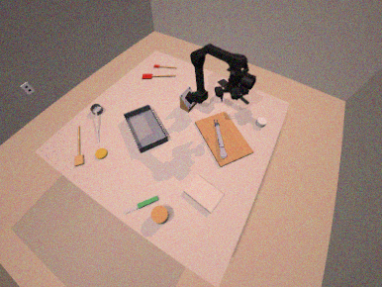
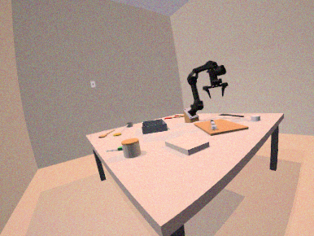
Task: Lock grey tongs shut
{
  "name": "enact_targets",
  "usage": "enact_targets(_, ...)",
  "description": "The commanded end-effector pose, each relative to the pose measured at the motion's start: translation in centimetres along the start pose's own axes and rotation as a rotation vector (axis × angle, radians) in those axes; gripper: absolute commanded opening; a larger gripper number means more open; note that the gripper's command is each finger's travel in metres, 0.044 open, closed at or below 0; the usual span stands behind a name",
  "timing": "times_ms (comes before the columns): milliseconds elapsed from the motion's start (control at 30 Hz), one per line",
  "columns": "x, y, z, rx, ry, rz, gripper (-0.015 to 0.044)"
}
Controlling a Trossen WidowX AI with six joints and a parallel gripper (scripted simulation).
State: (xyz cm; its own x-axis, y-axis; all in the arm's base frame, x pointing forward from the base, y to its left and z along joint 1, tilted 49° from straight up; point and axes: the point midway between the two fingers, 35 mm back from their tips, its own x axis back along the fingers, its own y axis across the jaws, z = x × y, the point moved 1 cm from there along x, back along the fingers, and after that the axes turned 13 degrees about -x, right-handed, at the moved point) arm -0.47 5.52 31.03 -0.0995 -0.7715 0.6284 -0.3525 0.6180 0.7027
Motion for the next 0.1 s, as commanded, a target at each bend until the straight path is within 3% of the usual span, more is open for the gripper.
enact_targets(0,0.25,-0.03,-0.17,-0.007,0.002,-0.001,0.0440)
enact_targets(67,0.25,-0.03,-0.17,-0.007,0.002,-0.001,0.0440)
